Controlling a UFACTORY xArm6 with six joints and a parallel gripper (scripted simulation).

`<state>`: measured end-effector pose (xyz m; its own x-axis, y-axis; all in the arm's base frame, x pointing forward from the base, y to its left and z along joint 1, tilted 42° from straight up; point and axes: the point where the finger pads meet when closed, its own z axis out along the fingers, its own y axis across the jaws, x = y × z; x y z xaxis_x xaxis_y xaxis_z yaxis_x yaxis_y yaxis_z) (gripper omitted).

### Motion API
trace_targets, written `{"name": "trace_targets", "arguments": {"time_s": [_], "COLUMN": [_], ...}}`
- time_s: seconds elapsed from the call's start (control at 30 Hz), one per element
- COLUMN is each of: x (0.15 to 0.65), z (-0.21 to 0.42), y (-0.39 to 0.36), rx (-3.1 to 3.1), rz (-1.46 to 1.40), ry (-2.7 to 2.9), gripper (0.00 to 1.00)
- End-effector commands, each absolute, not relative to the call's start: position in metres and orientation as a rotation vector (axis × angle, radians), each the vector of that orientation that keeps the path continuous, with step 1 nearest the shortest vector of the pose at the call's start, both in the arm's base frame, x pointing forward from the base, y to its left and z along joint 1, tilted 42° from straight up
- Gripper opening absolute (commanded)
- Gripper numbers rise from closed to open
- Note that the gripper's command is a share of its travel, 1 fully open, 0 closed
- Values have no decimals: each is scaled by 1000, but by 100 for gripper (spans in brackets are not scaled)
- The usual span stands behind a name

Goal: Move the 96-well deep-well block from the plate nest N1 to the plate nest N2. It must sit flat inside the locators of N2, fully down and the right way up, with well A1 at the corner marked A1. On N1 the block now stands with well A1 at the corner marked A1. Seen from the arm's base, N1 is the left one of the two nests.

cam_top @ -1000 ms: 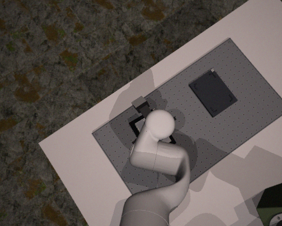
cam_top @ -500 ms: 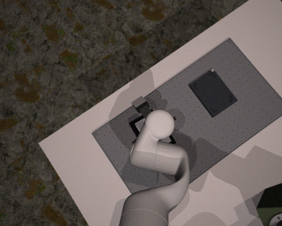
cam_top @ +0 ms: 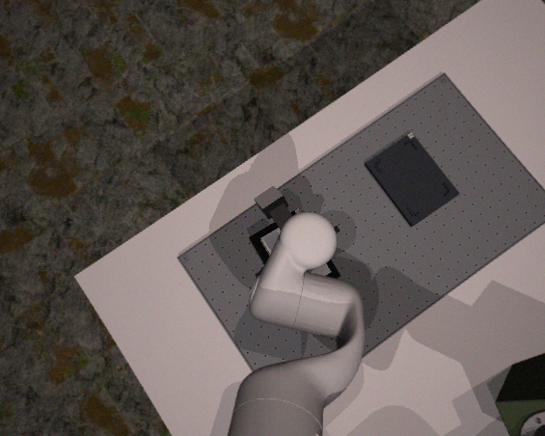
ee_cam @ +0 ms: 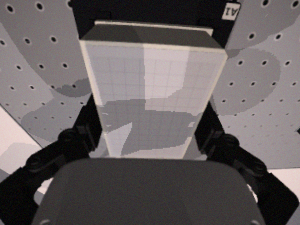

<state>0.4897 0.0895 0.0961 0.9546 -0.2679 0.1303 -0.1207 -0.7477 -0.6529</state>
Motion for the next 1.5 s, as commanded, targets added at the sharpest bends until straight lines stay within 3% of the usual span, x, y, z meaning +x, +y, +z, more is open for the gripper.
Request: {"name": "trace_targets", "arguments": {"time_s": [0.0,1.2,1.23,1.47], "x": [492,494,494,494], "z": [94,87,88,88], "y": [91,97,97,97], "rx": [-2417,-2417,-2417,-2417], "rz": [-286,-286,-286,-286], "ry": [273,273,273,273], "gripper": [100,100,0,0]}}
